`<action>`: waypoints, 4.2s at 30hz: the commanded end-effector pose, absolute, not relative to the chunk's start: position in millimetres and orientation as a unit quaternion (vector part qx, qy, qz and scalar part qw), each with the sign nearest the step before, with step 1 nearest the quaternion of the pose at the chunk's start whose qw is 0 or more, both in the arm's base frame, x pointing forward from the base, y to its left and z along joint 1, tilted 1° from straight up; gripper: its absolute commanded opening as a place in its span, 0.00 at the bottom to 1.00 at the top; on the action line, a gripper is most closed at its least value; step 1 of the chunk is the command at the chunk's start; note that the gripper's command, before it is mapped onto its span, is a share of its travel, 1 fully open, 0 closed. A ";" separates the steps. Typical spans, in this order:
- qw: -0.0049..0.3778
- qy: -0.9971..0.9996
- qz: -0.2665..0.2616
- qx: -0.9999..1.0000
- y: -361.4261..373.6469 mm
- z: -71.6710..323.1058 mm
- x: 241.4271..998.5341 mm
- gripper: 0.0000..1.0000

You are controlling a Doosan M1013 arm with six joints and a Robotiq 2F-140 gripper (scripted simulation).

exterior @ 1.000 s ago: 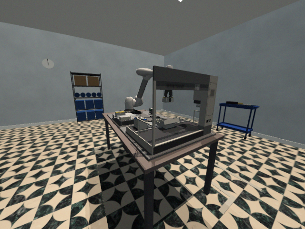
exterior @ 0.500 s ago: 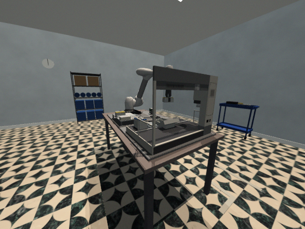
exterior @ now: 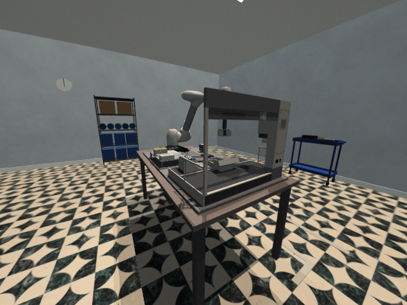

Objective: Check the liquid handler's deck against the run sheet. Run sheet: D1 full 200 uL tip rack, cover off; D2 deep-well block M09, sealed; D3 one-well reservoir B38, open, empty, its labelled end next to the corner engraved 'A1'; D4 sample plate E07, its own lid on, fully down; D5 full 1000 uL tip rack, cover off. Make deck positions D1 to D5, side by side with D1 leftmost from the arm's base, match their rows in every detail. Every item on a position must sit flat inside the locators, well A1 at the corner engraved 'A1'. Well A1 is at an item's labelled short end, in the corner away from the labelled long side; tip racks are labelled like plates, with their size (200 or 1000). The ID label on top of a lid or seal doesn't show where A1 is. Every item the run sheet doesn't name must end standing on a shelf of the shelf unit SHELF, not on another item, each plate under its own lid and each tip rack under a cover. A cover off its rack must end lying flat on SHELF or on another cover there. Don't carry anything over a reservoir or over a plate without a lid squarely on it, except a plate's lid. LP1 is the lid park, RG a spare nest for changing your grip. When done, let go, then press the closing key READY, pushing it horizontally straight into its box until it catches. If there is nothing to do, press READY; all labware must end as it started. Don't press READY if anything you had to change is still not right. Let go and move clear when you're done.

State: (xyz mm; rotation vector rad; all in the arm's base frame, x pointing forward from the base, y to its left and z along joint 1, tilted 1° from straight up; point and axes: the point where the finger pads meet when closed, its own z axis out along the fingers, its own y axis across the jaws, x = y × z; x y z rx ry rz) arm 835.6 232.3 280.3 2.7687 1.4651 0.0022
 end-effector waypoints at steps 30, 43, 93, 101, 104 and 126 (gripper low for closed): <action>0.004 0.194 0.003 0.981 232.5 281.7 835.7 0.10; 0.004 0.086 0.003 0.996 232.5 281.7 835.7 0.10; 0.004 0.003 0.004 1.000 230.2 282.7 960.6 0.10; 0.004 0.003 0.004 1.000 229.6 282.9 990.5 0.10; 0.004 0.003 0.004 1.000 229.6 282.9 994.4 0.10; 0.004 0.003 0.004 1.000 229.6 283.0 994.5 0.10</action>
